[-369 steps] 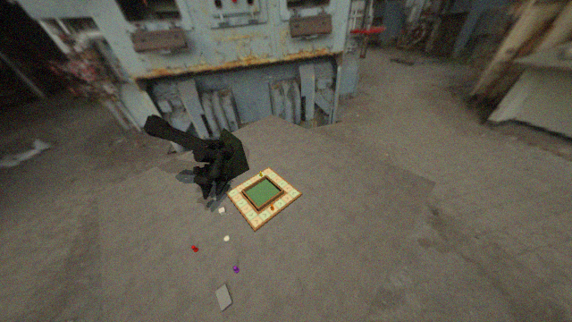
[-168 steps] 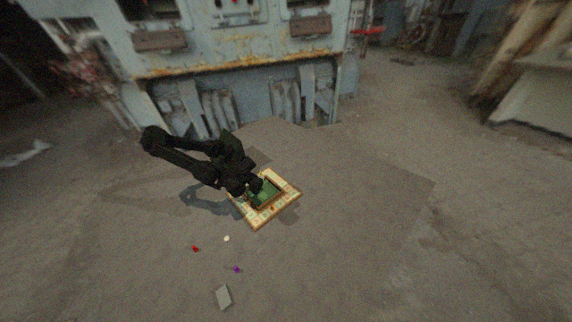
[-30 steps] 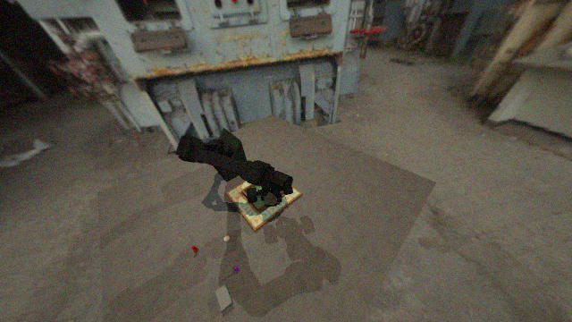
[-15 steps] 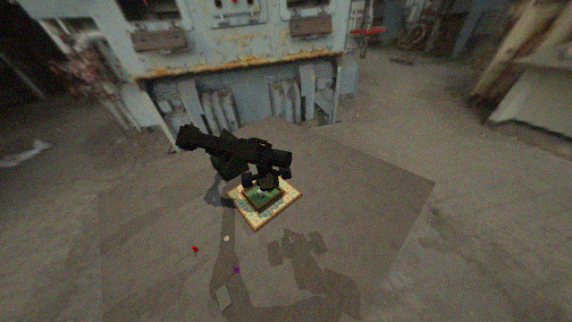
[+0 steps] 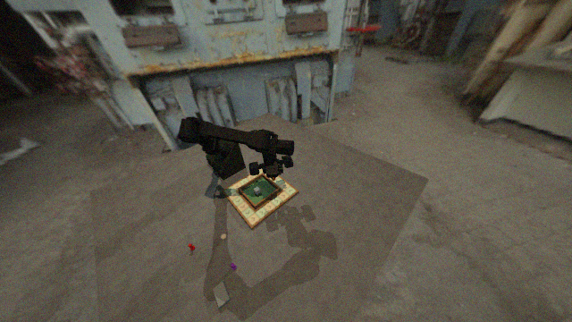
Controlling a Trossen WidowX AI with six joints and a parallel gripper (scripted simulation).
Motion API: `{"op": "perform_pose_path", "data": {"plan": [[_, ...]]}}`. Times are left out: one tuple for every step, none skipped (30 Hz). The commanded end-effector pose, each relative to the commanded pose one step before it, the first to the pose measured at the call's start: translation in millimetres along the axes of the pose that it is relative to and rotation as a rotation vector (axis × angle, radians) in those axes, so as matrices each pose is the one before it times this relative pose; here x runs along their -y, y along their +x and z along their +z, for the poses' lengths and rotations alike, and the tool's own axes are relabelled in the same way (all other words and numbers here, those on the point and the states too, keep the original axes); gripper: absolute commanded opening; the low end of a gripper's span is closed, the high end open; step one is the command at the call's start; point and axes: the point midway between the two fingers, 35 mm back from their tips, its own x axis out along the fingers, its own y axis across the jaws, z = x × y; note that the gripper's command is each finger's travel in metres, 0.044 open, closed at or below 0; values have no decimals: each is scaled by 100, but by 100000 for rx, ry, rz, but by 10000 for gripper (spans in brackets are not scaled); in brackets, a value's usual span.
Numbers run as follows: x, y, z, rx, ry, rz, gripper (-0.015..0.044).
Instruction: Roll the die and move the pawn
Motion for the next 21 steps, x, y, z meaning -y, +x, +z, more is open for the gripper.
{"op": "perform_pose_path", "data": {"plan": [[-629,785,-2068,-445,100,234,0],[-137,241,-582,-16,-8,-3,0],[-121,243,-581,-14,-7,-9,0],[-105,244,-581,-12,-5,-16,0],[-89,245,-580,-9,-4,-22,0],[-73,246,-579,-7,-2,-29,0],[-58,248,-577,-4,-1,-35,0],[-42,248,-575,-1,1,-42,0],[-26,249,-572,1,2,-48,0],[-11,250,-569,4,4,-54,0],[5,251,-566,7,6,-61,0],[20,251,-562,10,7,-67,0],[36,252,-558,14,9,-73,0],[51,252,-554,17,11,-79,0],[66,253,-549,20,13,-85,0],[66,209,-451,20,12,-75,0],[45,126,-269,13,8,-47,0],[16,42,-89,4,3,-16,0],[-4,97,3,0,-1,3,0],[-8,201,7,1,-2,5,0],[-9,268,8,3,-2,4,0]]}}
